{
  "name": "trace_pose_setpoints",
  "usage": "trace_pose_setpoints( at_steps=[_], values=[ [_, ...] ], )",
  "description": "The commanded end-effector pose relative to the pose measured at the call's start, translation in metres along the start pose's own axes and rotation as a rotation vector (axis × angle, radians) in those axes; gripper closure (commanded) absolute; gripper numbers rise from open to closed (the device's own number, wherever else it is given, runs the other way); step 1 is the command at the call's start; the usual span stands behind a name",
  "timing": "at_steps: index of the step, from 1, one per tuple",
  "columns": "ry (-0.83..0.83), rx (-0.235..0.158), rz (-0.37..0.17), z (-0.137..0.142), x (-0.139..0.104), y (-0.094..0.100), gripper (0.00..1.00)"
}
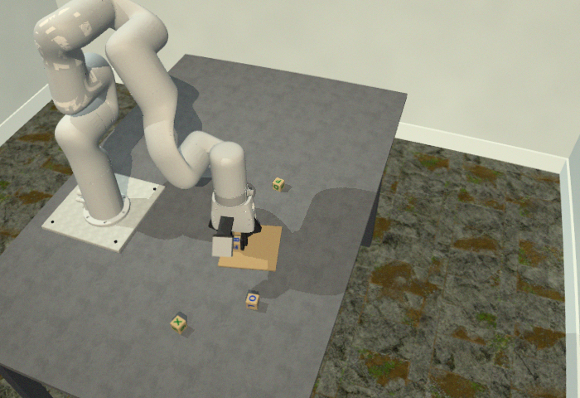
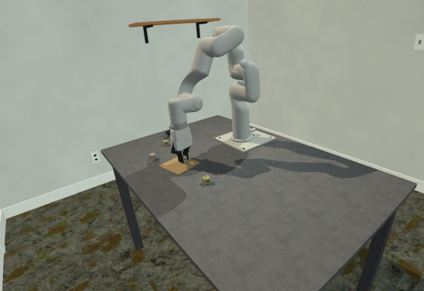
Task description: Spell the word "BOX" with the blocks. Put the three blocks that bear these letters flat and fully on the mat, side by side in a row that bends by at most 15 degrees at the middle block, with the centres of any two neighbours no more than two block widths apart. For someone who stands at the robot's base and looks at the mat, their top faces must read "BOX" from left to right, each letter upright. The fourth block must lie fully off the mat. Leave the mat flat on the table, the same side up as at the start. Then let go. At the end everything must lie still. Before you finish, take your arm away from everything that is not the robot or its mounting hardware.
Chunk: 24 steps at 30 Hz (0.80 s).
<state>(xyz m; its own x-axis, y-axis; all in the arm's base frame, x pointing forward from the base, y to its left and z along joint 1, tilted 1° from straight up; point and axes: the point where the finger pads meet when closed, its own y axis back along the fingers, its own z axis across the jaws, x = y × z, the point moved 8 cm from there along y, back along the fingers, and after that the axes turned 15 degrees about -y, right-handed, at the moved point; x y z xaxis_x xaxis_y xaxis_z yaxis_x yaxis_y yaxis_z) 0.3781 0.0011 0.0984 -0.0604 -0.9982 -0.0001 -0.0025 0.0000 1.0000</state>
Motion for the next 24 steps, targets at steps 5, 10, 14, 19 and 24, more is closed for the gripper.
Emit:
trace_pose_setpoints(
  at_steps=[5, 10, 14, 19, 24],
  values=[
    [0.000, 0.003, 0.000, -0.001, 0.000, 0.001, 0.79],
    [0.000, 0.003, 0.000, -0.001, 0.000, 0.016, 0.79],
    [0.000, 0.003, 0.000, -0.001, 0.000, 0.028, 0.79],
    [0.000, 0.003, 0.000, -0.001, 0.000, 0.066, 0.79],
    [0.000, 0.003, 0.000, -0.001, 0.001, 0.094, 0.79]
  ],
)
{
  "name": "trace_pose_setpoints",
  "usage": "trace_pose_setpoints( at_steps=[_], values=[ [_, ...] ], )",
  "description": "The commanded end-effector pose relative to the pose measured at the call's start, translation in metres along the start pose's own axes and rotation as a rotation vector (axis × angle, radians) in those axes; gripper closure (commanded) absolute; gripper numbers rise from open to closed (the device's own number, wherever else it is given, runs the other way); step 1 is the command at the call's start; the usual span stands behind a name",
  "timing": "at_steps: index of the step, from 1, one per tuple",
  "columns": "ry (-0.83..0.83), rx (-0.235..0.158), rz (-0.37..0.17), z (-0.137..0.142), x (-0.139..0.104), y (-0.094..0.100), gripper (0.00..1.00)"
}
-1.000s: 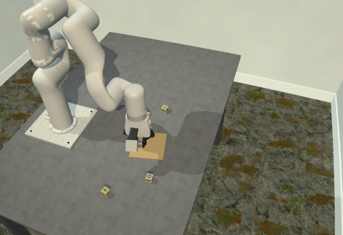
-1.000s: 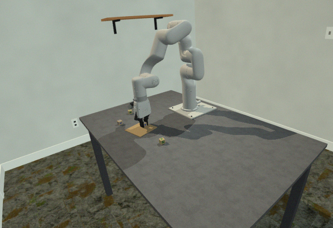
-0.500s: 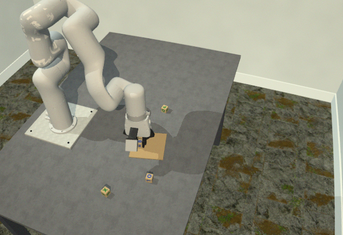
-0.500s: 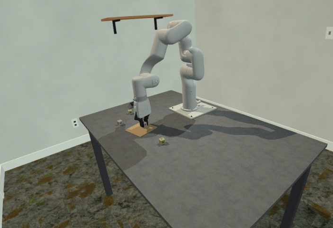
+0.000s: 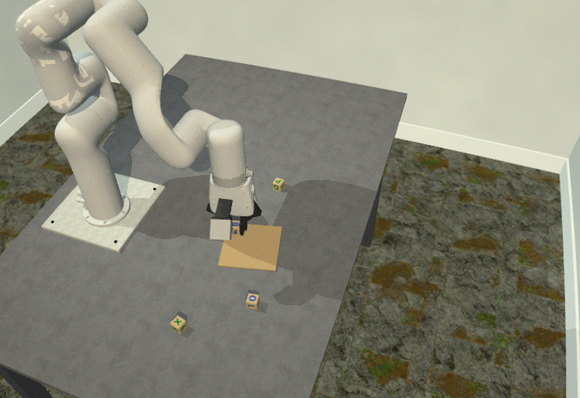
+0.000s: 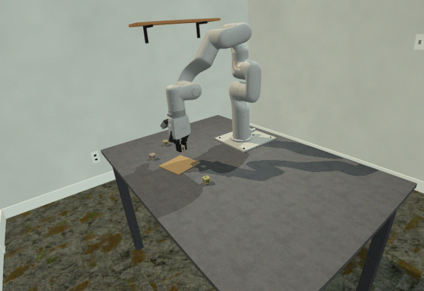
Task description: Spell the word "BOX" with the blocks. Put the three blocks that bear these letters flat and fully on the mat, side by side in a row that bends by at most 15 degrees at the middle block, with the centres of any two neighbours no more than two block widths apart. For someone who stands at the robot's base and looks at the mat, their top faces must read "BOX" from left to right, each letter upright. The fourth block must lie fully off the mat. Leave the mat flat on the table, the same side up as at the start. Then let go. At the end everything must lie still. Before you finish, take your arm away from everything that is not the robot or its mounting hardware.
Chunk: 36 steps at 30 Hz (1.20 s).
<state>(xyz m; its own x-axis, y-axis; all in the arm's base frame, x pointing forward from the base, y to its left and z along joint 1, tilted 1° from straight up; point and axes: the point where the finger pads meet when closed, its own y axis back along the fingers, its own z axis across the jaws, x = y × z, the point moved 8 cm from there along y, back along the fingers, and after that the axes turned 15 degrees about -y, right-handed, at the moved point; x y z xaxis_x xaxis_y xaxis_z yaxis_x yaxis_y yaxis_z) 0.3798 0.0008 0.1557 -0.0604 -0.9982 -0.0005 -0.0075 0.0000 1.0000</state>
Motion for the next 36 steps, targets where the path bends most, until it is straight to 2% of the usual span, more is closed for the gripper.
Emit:
trace_pose_setpoints(
  at_steps=[1, 22, 36],
  values=[
    [0.000, -0.002, 0.000, 0.0008, 0.0003, 0.0391, 0.79],
    [0.034, -0.002, 0.000, 0.0004, -0.0002, 0.0427, 0.79],
    [0.345, -0.002, 0.000, -0.0026, -0.0056, 0.0429, 0.79]
  ],
)
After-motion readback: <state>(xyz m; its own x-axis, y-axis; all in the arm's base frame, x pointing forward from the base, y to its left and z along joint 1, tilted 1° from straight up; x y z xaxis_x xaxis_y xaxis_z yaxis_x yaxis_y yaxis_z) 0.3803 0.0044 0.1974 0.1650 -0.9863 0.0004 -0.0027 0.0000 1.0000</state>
